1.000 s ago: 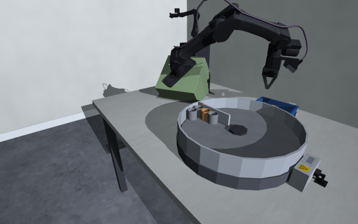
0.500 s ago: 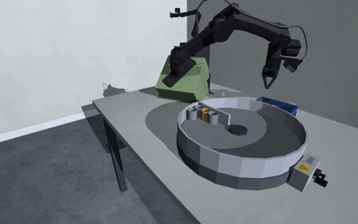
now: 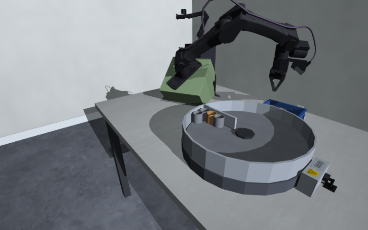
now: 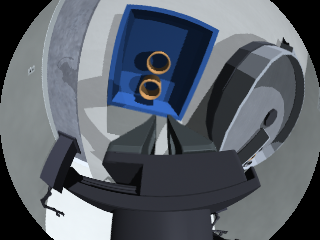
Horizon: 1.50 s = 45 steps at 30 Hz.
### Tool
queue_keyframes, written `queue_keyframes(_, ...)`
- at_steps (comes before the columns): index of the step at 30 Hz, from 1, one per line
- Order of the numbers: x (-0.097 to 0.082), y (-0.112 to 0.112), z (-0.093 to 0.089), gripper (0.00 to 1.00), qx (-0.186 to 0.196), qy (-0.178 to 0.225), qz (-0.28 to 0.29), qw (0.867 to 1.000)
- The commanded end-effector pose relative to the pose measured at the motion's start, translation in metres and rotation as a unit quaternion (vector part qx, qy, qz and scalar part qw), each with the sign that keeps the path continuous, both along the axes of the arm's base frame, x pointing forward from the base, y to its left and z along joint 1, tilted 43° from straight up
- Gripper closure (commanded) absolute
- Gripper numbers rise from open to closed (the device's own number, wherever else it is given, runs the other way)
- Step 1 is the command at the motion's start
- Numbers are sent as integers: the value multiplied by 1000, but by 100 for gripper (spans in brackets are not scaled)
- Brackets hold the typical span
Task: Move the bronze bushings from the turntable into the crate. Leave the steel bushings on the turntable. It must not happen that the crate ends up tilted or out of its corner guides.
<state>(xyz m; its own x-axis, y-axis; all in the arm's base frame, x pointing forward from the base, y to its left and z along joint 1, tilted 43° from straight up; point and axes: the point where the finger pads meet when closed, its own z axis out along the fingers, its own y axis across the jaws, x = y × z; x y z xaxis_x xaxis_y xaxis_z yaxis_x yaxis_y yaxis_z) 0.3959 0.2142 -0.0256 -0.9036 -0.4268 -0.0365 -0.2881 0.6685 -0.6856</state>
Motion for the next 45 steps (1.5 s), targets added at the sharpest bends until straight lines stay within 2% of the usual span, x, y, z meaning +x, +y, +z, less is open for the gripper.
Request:
queue_keyframes(1, -3, 26, 13, 86, 14, -15, 21, 1000)
queue_keyframes(11, -3, 26, 13, 85, 15, -15, 21, 1000)
queue_keyframes(15, 0, 27, 25, 85, 23, -24, 25, 999)
queue_keyframes(16, -5, 19, 17, 85, 14, -15, 25, 999)
queue_keyframes(18, -5, 19, 17, 85, 14, -15, 25, 999)
queue_keyframes(22, -7, 5, 27, 85, 12, -17, 26, 999)
queue_keyframes(23, -4, -8, 31, 85, 11, -17, 16, 1000)
queue_keyframes(26, -10, -30, 44, 85, 11, -17, 15, 1000)
queue_keyframes(29, -19, -61, 62, 85, 10, -17, 15, 1000)
queue_keyframes(33, -33, -117, 97, 85, 9, -17, 14, 1000)
queue_keyframes(35, -33, -117, 97, 85, 9, -17, 14, 1000)
queue_keyframes(45, -70, -254, 183, 85, 13, -15, 14, 1000)
